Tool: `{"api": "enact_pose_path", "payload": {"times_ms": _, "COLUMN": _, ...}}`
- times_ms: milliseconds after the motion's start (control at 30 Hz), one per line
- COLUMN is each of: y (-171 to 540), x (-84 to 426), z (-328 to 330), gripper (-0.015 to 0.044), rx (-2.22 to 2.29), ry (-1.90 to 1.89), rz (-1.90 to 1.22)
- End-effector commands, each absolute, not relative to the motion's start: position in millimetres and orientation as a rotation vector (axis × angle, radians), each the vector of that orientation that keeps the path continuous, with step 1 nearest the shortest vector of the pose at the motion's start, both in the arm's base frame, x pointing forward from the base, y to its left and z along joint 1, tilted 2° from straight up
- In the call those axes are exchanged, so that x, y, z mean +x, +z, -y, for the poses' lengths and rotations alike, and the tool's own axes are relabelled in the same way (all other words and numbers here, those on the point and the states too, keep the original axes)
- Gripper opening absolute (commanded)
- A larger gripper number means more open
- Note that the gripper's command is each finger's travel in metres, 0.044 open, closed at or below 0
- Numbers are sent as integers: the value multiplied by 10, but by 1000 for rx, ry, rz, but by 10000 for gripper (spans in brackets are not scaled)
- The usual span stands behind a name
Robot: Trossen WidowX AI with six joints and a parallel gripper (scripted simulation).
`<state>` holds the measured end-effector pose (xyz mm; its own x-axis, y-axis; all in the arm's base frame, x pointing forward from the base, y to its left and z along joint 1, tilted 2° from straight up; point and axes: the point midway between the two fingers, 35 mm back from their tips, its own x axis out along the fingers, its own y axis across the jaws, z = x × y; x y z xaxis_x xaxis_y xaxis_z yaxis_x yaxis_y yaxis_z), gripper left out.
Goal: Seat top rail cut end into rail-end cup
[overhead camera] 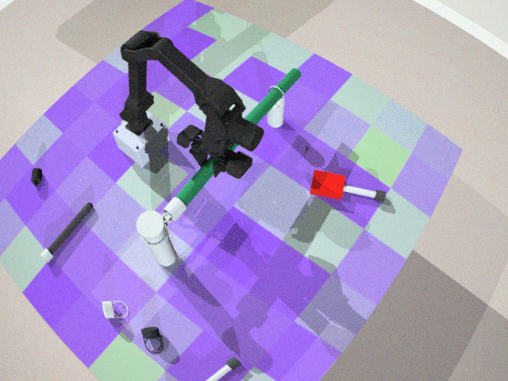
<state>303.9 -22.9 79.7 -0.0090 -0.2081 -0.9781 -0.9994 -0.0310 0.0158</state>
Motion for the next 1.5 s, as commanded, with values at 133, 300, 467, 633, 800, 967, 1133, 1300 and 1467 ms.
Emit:
{"api": "enact_pose_path", "payload": {"times_ms": 133, "y": 819, "x": 3054, "z": 299, "gripper": 0, "rx": -1395, "ry": 1126, "rz": -1361}}
{"api": "enact_pose_path", "payload": {"times_ms": 300, "y": 821, "x": 3056, "z": 319, "gripper": 0, "rx": -1395, "ry": 1126, "rz": -1361}}
{"api": "enact_pose_path", "payload": {"times_ms": 467, "y": 822, "x": 3057, "z": 339, "gripper": 0, "rx": -1395, "ry": 1126, "rz": -1362}}
{"api": "enact_pose_path", "payload": {"times_ms": 633, "y": 824, "x": 3057, "z": 359, "gripper": 0, "rx": -1395, "ry": 1126, "rz": -1362}}
{"api": "enact_pose_path", "payload": {"times_ms": 800, "y": 826, "x": 3059, "z": 379, "gripper": 0, "rx": -1395, "ry": 1126, "rz": -1362}}
{"api": "enact_pose_path", "payload": {"times_ms": 967, "y": 828, "x": 3060, "z": 399, "gripper": 0, "rx": -1395, "ry": 1126, "rz": -1362}}
{"api": "enact_pose_path", "payload": {"times_ms": 1133, "y": 830, "x": 3060, "z": 418, "gripper": 0, "rx": -1395, "ry": 1126, "rz": -1362}}
{"api": "enact_pose_path", "payload": {"times_ms": 1300, "y": 832, "x": 3063, "z": 438, "gripper": 0, "rx": -1396, "ry": 1126, "rz": -1362}}
{"api": "enact_pose_path", "payload": {"times_ms": 1467, "y": 834, "x": 3064, "z": 457, "gripper": 0, "rx": -1396, "ry": 1126, "rz": -1362}}
